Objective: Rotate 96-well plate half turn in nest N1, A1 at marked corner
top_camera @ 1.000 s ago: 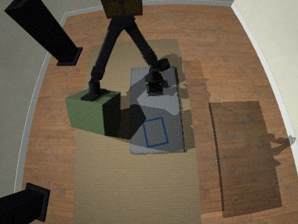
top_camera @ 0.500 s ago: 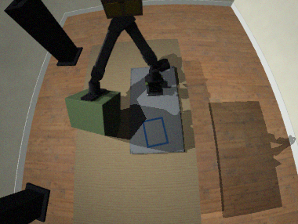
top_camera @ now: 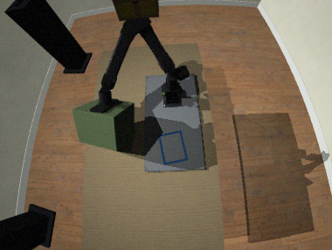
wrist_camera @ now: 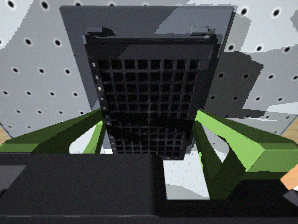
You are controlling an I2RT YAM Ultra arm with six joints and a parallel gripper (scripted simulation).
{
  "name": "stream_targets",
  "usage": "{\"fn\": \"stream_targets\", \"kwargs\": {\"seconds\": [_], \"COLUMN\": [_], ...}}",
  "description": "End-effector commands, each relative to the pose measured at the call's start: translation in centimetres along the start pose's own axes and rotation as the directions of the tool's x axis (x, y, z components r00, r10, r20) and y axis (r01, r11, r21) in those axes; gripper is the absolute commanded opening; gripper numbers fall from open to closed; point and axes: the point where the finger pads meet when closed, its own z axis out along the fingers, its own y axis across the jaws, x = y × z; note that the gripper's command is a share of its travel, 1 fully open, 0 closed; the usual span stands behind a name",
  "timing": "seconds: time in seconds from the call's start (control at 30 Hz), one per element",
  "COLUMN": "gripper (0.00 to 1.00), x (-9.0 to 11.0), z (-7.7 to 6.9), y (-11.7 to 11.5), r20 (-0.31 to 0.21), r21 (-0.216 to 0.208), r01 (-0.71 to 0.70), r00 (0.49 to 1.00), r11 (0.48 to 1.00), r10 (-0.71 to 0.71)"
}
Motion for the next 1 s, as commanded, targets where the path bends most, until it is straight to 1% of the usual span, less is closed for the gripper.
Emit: {"fn": "stream_targets", "kwargs": {"seconds": [0.0, 0.97], "gripper": [0.00, 0.00], "x": [-0.08, -0.14], "z": [-0.28, 0.13], "y": [-0.30, -0.19], "r20": [0.003, 0.003], "r21": [0.010, 0.010], "r01": [-0.002, -0.002], "r00": [1.000, 1.000], "r11": [1.000, 1.000], "r10": [0.002, 0.002]}}
